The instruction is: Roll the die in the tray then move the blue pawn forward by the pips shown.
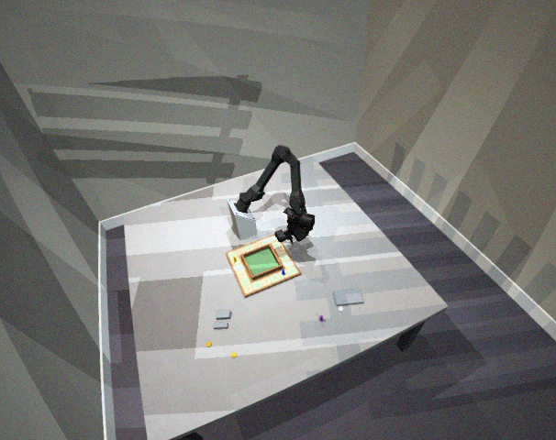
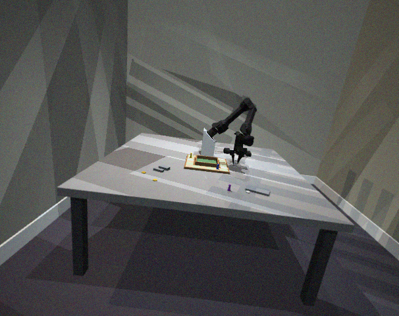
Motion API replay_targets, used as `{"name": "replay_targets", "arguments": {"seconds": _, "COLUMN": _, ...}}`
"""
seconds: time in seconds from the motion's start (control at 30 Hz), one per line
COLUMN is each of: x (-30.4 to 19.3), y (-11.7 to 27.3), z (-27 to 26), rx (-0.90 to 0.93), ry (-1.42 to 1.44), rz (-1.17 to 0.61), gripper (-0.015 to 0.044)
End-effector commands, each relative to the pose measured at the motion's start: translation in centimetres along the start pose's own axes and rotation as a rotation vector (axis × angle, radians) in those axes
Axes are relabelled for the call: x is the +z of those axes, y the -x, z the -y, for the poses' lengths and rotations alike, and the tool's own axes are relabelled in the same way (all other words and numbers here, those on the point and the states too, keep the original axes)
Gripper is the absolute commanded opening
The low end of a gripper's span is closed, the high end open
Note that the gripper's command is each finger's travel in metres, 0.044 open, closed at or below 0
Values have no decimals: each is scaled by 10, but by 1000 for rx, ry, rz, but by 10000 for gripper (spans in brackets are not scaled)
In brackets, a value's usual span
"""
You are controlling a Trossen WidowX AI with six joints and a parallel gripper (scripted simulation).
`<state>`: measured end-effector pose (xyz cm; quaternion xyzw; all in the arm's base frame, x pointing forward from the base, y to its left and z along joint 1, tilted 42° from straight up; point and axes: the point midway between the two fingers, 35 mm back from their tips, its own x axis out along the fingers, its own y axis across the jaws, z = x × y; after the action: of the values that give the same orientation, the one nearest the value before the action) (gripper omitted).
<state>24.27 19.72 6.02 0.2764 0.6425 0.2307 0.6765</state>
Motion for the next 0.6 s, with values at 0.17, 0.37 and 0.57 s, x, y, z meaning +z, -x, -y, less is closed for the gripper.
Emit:
{"name": "replay_targets", "arguments": {"seconds": 0.17, "x": 11, "y": 47, "z": 0, "rx": -6, "ry": 7, "rz": 9, "gripper": 0}}
{"name": "replay_targets", "arguments": {"seconds": 0.37, "x": 12, "y": 84, "z": 0, "rx": -6, "ry": 8, "rz": 9, "gripper": 0}}
{"name": "replay_targets", "arguments": {"seconds": 0.57, "x": 6, "y": 118, "z": -1, "rx": 1, "ry": 5, "rz": 10, "gripper": 0}}
